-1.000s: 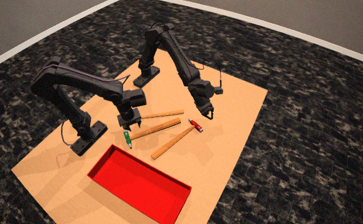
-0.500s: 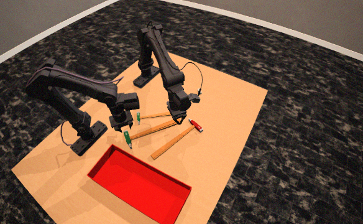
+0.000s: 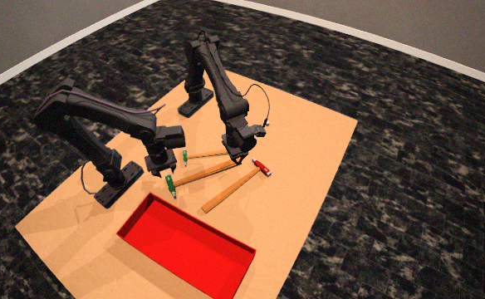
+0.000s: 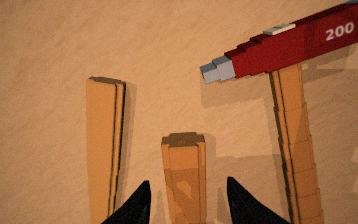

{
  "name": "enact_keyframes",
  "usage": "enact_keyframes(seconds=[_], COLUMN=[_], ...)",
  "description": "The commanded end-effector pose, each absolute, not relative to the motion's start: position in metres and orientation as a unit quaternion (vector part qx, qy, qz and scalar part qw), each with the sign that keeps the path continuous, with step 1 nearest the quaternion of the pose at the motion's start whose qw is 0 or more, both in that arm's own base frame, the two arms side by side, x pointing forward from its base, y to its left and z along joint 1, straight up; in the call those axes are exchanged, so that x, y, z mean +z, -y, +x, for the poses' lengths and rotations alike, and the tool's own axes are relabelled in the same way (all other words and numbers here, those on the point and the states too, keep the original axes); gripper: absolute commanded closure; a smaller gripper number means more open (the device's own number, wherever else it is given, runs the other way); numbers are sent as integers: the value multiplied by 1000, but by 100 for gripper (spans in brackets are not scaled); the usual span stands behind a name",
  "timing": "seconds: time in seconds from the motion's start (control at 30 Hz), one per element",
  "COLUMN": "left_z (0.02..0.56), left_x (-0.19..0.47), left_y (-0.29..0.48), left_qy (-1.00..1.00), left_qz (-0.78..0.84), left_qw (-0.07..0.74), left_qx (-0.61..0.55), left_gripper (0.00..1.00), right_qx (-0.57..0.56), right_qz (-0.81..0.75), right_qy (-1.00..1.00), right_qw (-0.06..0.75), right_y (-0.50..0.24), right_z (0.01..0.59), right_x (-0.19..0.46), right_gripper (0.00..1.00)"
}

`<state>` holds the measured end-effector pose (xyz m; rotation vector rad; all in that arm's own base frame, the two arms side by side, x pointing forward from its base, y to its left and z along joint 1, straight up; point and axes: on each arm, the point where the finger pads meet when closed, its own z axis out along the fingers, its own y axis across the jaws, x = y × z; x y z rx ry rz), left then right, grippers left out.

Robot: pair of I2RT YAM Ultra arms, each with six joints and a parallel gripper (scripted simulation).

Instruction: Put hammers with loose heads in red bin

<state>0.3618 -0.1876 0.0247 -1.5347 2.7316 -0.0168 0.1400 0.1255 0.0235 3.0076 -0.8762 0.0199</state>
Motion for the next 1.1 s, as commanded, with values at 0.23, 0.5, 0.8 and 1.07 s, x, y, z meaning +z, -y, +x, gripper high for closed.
enact_keyframes(seconds=[0.23,0.5,0.8,1.07], left_z=[356,356,356,359], left_x=[9,-1,0,5], left_y=[190,190,189,188], left_qy=[-871,-871,-871,-871], left_qz=[-492,-492,-492,-491], left_qw=[2,2,1,4], left_qx=[-3,-3,-1,-6], left_gripper=[45,45,45,58], right_qx=[2,-1,-4,1], right_qz=[960,960,960,960], right_qy=[281,280,280,281], right_qw=[-3,1,6,-2], right_y=[-125,-124,-122,-125], right_z=[132,131,129,133], right_x=[8,3,3,7], right_gripper=[55,55,55,55])
